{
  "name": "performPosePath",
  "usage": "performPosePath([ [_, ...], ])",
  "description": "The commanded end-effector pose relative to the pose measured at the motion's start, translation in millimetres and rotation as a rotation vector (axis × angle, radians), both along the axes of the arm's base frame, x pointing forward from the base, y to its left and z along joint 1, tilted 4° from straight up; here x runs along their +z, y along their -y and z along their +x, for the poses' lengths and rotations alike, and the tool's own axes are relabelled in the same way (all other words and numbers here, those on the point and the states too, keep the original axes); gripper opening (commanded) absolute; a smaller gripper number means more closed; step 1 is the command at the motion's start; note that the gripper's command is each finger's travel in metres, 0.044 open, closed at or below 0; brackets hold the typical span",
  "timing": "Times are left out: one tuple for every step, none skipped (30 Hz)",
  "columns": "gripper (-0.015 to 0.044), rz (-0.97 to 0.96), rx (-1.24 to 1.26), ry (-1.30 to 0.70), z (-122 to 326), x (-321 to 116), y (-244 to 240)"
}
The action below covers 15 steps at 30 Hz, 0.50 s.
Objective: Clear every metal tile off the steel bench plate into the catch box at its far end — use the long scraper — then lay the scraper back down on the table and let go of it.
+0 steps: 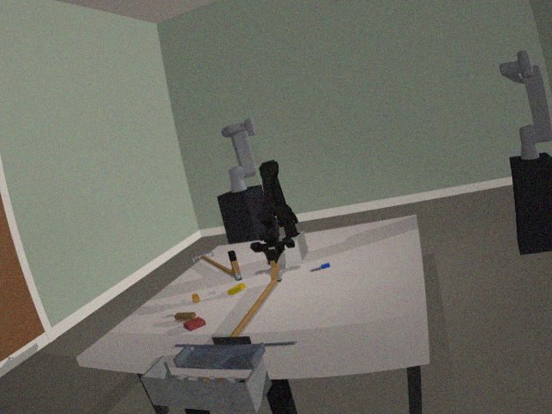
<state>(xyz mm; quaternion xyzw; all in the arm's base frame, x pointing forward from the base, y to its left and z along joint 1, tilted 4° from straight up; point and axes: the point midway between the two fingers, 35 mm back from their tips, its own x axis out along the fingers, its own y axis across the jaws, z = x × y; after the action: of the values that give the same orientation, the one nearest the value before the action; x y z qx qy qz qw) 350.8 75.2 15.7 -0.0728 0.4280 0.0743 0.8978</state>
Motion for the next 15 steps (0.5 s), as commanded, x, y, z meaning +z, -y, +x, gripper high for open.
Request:
performPosePath([
  [0.0,0.003,-0.007,0.015,-6,2,2],
  [0.0,0.003,-0.007,0.015,-8,2,2],
  [0.0,0.003,-0.007,0.015,-9,2,3],
  [0.0,0.004,-0.007,0.015,-11,2,3],
  [0.0,0.004,-0.007,0.015,-12,1,3],
  [0.0,0.004,-0.007,0.015,-14,1,4],
  [0.0,0.004,-0.007,0.015,-16,1,4],
  [0.0,0.004,-0.007,0.016,-17,0,4],
  [0.0,0.004,-0.007,0.016,-19,0,5],
  [0.0,0.004,-0.007,0.016,-20,0,5],
  [0.0,0.004,-0.007,0.016,-22,-1,6],
  [0.0,0.004,-0.007,0.016,-23,-1,6],
  [0.0,0.004,-0.007,0.016,-25,-1,6],
  [0.0,0.004,-0.007,0.016,-27,-2,7],
  [0.0,0.004,-0.007,0.016,-28,-2,7],
])
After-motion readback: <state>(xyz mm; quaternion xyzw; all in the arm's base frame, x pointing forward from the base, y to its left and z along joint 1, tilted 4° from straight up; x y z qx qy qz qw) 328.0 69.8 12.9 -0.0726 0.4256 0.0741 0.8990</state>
